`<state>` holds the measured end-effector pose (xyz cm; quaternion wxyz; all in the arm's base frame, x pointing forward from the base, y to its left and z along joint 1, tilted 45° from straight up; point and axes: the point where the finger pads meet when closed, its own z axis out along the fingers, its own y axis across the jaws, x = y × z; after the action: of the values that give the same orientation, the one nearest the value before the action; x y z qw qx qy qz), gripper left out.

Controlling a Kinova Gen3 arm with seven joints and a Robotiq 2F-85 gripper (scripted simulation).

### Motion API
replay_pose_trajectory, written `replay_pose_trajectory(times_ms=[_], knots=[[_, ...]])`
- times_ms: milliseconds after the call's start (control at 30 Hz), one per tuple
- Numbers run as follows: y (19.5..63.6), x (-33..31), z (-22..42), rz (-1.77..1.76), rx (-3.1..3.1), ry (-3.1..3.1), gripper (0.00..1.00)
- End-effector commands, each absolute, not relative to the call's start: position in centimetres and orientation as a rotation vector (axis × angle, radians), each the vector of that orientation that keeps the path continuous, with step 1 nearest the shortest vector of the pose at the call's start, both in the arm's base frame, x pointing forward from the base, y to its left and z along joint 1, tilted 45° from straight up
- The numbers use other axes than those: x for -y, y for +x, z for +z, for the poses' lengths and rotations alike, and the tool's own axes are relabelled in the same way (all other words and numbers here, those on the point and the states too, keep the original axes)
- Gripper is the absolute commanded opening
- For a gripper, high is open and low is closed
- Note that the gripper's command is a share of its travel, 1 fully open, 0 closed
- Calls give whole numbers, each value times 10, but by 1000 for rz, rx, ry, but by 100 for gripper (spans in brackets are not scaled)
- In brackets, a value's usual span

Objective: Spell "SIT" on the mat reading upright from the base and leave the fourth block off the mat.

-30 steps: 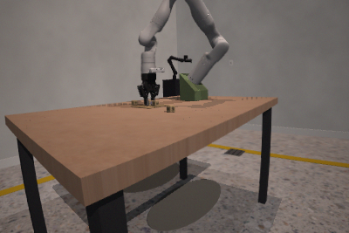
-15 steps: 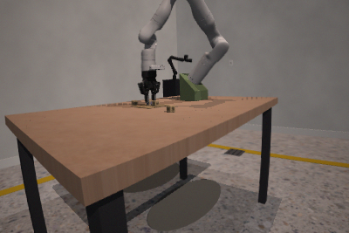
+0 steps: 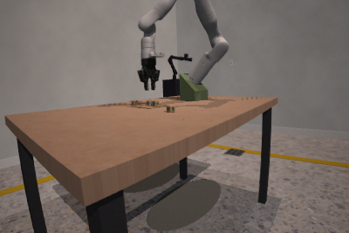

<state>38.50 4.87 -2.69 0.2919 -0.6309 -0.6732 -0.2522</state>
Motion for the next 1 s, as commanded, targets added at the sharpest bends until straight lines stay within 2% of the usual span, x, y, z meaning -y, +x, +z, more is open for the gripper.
replay_pose_trajectory(times_ms=[0, 233, 267, 967], knots=[[391, -39, -18, -685, 1805, -1694, 41], [392, -37, -16, -685, 1805, -1694, 41], [392, -37, -16, -685, 1805, -1694, 100], [392, -37, -16, -685, 1805, -1694, 100]])
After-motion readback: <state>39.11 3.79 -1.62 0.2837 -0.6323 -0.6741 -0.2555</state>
